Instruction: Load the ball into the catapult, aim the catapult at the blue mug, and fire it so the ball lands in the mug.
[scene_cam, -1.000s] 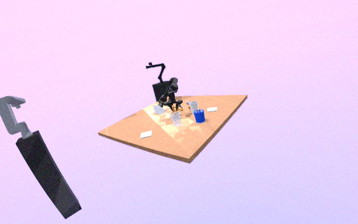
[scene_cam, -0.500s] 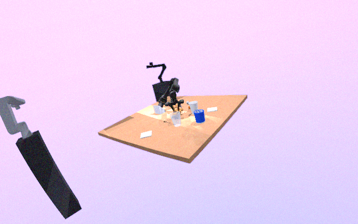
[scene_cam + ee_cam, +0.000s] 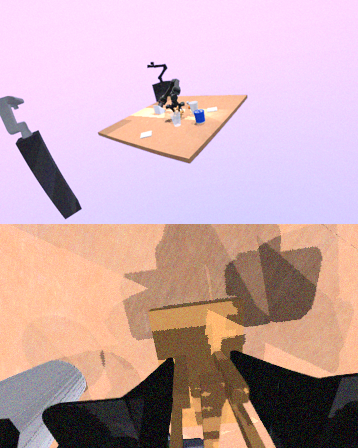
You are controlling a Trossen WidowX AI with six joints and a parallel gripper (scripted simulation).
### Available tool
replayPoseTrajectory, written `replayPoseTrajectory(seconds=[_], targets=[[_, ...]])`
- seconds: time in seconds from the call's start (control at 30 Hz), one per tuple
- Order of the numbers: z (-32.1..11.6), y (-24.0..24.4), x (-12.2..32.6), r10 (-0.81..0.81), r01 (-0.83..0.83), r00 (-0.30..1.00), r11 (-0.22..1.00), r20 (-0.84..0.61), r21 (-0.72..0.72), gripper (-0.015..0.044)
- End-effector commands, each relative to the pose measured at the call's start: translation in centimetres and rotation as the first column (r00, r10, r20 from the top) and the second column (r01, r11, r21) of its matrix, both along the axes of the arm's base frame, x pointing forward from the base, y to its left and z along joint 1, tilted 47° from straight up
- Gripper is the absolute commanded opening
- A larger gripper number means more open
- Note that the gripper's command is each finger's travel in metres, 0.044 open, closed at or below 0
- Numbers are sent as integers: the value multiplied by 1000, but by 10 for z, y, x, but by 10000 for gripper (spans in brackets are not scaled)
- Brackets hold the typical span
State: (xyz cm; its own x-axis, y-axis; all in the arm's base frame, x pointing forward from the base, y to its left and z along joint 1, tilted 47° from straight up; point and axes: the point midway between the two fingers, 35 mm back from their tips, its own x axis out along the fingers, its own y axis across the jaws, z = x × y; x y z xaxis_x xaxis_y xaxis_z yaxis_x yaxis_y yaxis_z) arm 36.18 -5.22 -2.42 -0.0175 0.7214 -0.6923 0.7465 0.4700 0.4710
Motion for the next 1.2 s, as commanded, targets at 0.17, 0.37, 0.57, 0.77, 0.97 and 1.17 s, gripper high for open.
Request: replayPoseTrajectory(seconds=[0.17,0.37,0.57,0.77,0.97,1.17], targets=[[-9,8,0,-12,12,1000,1000,2,3,0],[-10,11,0,0,0,1000,1000,0,1,0],[-10,11,0,0,0,1000,1000,0,1,79],[-10,11,0,0,0,1000,1000,0,1,236],[-4,4,1,0,0,1000,1000,0,-1,394],[52,-55,2,0,0,1000,1000,-2,-5,440]])
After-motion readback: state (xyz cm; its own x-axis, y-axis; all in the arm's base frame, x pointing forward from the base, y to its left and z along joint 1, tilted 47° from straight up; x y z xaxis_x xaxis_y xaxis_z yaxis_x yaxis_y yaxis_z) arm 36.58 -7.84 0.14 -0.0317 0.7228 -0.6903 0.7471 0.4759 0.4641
